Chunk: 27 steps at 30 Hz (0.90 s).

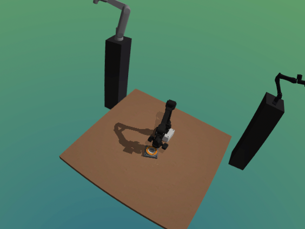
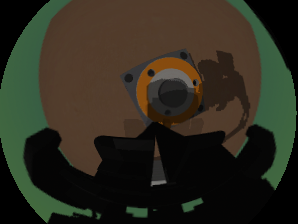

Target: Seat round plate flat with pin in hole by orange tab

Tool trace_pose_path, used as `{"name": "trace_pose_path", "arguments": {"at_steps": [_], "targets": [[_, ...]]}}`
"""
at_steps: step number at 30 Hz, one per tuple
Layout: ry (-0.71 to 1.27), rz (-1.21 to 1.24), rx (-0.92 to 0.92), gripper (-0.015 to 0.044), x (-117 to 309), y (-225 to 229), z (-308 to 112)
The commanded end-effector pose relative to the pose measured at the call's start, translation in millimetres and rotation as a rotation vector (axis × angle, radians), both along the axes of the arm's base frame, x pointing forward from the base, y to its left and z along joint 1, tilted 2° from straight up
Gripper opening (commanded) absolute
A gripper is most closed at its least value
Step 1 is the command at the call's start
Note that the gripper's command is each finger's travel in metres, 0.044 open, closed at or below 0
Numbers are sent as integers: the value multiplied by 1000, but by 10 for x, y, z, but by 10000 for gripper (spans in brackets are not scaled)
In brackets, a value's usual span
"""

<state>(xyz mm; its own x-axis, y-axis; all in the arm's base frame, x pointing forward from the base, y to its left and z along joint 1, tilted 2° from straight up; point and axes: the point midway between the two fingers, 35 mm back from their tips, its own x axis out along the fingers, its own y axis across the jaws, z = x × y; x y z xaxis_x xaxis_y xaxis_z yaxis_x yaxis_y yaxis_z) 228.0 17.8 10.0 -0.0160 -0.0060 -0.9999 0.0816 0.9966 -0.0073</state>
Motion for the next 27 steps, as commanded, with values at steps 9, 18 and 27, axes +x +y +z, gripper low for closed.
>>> {"name": "trace_pose_path", "arguments": {"at_steps": [9,18,27], "targets": [[1,-1,-4,0,-54,-114,-25],[1,-1,-5,0,-85,-217,-36],[1,-1,-6,0,-89,-318,-33]]}}
